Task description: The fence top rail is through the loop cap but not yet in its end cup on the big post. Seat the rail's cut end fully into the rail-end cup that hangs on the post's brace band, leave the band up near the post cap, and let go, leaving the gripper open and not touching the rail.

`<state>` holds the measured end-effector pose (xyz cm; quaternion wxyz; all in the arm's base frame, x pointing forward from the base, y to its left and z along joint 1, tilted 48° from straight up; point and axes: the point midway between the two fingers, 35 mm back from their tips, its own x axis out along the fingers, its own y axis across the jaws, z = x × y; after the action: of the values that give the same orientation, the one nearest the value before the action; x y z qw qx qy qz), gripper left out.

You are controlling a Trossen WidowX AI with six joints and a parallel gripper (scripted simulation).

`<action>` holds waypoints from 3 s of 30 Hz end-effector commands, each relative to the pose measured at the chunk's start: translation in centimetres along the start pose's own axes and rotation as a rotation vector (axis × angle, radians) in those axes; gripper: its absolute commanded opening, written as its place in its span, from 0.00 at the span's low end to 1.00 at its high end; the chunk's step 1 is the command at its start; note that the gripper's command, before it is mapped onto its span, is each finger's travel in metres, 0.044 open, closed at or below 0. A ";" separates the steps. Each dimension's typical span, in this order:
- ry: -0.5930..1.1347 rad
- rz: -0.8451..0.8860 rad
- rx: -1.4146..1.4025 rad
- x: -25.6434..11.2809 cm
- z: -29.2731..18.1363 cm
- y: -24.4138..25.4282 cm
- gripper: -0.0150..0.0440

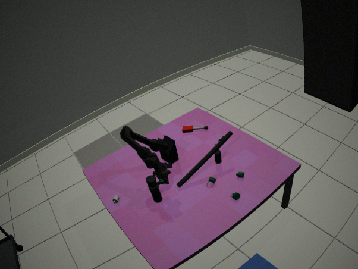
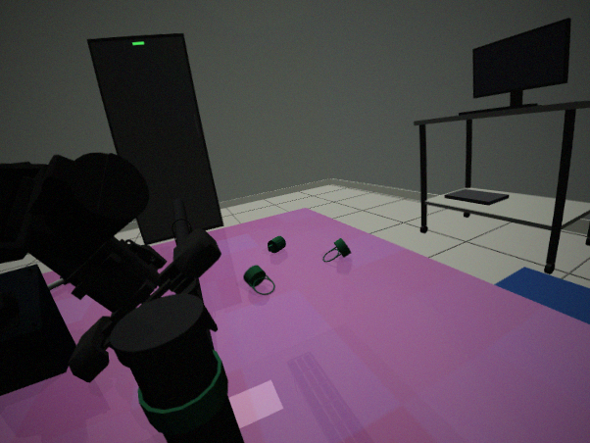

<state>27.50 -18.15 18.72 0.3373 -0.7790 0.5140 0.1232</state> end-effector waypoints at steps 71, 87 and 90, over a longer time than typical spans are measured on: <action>0.075 -0.005 1.495 -10.7 15.4 -5.0 1.00; 0.071 -0.056 1.726 -11.9 16.3 -5.3 1.00; 0.071 -0.056 1.726 -11.9 16.3 -5.3 1.00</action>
<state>29.44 1.18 14.88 0.7773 -0.3063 0.4523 -0.3120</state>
